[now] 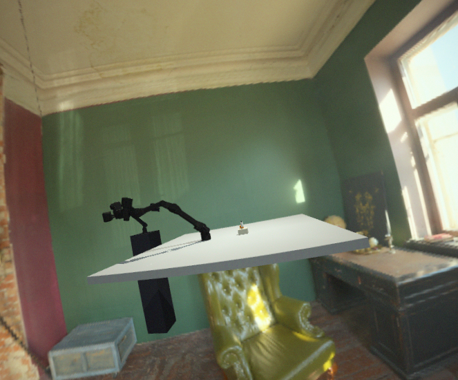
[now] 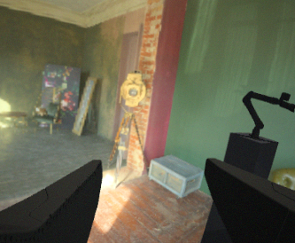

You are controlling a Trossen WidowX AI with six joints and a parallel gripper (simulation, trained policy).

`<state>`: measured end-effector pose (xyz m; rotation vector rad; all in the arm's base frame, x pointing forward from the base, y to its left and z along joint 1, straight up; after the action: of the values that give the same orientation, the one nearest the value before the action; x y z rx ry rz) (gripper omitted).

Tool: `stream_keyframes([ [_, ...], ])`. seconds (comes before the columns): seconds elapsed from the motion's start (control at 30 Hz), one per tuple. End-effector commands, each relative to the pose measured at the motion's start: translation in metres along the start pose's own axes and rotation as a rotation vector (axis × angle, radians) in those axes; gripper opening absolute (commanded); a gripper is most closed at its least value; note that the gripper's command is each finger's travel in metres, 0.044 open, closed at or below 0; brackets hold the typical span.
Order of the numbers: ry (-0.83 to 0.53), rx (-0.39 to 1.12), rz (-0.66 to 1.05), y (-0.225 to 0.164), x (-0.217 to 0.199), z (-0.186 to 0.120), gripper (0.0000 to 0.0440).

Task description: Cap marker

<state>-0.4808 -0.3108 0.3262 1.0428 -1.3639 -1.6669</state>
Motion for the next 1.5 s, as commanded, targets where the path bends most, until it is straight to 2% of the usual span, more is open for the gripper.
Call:
stream_keyframes([
  [0.0, 0.047, 0.001, -0.011, 0.005, 0.006, -0.013, 0.027],
  [0.73, 0.329, 0.019, -0.081, 0.02, 0.039, -0.108, 0.027],
  [1.47, 0.585, 0.05, -0.129, 0.02, 0.05, -0.203, 0.0271],
])
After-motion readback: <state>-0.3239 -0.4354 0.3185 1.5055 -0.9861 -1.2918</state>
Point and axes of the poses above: the point midway between the two fingers, 35 mm back from their tips, its own z axis out along the fingers, its own x axis across the jaws, y = z × x, the point moved 5 cm from there along -z, back along the fingers, and after that the axes turned 3 degrees about -z, right-handed, at the moved point
